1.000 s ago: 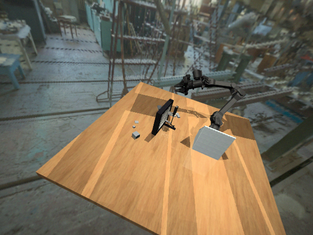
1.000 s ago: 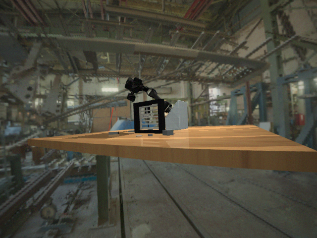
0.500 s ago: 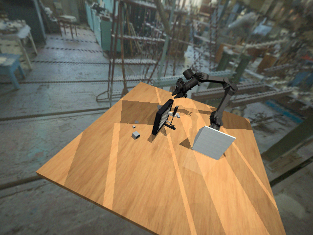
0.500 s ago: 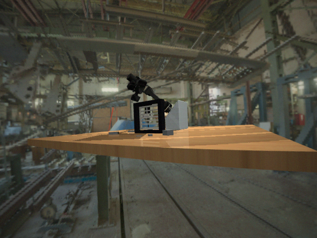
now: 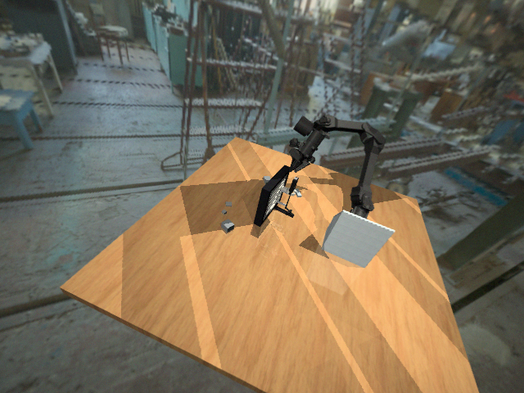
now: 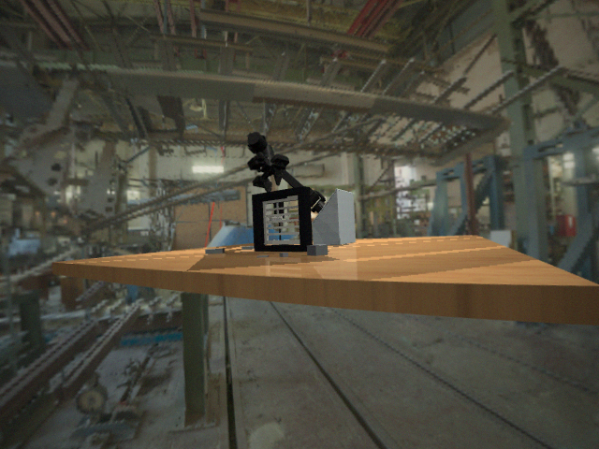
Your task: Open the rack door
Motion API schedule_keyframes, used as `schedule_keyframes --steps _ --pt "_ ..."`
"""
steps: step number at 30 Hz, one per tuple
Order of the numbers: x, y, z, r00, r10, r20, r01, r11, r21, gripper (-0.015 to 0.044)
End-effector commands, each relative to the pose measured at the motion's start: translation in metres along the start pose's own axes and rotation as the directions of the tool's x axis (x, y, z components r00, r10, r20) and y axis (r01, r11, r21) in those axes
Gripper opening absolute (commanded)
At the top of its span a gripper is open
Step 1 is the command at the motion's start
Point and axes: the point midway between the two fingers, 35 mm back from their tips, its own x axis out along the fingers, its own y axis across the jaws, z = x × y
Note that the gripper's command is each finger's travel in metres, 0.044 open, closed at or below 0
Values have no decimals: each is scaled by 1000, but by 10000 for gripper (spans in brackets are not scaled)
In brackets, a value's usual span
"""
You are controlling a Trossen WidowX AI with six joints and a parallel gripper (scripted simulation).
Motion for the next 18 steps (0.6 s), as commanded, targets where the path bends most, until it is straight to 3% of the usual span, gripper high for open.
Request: schedule_keyframes --steps 1,14,18 --pt "3 2 -7 995 -84 -50 82 996 -42 294" --pt "0 7 -21 920 -371 -125 336 912 -235 294" --pt "-1 7 -21 907 -403 -124 362 895 -259 294"
